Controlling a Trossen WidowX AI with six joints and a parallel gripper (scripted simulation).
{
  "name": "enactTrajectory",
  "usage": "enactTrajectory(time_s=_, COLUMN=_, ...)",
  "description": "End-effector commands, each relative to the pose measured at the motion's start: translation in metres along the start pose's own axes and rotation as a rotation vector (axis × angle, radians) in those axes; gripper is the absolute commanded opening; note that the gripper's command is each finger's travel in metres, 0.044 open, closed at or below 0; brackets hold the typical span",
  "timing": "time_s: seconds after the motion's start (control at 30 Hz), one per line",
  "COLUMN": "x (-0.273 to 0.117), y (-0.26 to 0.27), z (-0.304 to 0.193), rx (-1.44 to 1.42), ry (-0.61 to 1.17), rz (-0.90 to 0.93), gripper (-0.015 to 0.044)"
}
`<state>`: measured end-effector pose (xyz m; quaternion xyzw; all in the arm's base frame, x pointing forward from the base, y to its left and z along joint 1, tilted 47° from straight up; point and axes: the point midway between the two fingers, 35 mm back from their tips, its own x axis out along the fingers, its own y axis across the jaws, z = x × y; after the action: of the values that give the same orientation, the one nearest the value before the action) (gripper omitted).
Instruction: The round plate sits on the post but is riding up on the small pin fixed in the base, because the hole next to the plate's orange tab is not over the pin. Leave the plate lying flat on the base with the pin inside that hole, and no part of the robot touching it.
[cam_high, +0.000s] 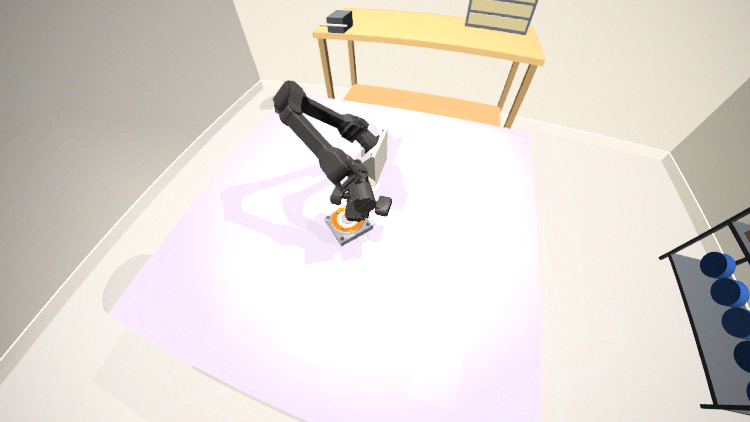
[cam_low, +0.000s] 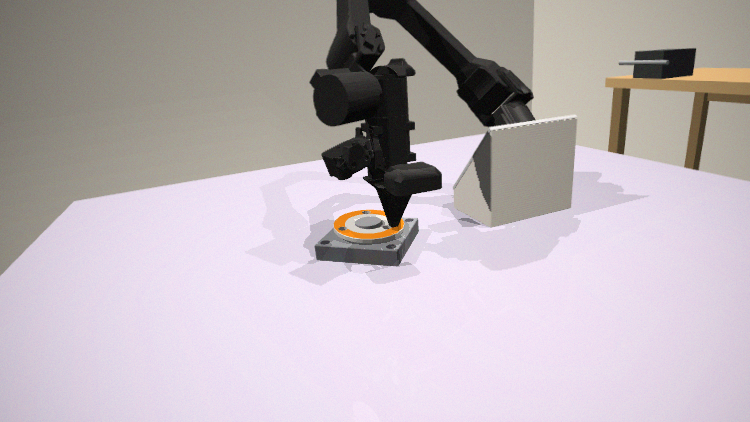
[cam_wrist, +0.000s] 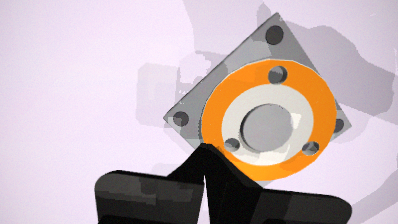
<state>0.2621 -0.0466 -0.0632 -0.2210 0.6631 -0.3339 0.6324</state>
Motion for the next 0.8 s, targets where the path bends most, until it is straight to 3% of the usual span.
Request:
enactTrajectory(time_s=0.0, x=0.002, y=-0.004, z=-0.008, rx=-0.002, ry=0.012, rz=-0.004, gripper=0.0000)
enactTrajectory(time_s=0.77, x=0.000, y=-0.022, z=-0.022, rx=-0.003, ry=0.012, rz=-0.005, gripper=0.0000)
